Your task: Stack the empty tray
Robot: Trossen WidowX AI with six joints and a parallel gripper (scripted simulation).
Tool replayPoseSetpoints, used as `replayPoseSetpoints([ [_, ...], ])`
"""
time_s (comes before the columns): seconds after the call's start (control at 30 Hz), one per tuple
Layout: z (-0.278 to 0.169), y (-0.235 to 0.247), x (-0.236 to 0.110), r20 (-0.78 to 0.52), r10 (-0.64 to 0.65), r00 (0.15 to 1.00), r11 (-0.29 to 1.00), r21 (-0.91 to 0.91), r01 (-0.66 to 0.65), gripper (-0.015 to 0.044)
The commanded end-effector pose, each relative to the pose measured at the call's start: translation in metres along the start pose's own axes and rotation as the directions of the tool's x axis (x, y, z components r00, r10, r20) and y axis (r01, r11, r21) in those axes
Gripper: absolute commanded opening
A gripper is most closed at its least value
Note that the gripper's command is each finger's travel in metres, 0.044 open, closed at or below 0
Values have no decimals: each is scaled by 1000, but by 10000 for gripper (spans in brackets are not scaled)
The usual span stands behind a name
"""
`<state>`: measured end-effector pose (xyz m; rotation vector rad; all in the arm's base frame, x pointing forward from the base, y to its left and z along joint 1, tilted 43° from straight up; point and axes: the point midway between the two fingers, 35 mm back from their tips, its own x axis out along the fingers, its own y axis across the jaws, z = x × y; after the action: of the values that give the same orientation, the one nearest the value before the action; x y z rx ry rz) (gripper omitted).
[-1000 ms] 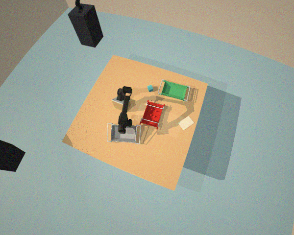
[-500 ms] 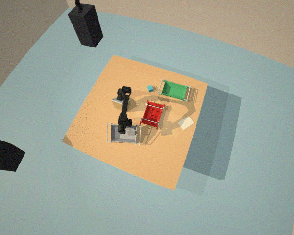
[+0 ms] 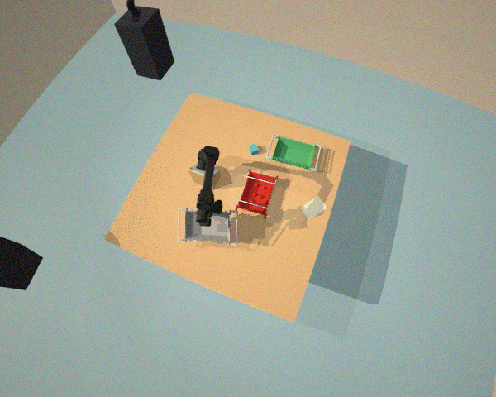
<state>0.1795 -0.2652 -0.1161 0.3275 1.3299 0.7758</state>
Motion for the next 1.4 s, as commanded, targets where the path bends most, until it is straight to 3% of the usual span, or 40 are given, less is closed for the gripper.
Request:
replayPoseSetpoints([
  [0.0,-2,-4,-12,-1,-19,1000,1000,-5,19,0],
  [0.87,-1,-4,-13,-1,-20,1000,1000,-8,20,0],
  [1.37,51,21,-22,-7,-37,999,970,-240,34,0],
])
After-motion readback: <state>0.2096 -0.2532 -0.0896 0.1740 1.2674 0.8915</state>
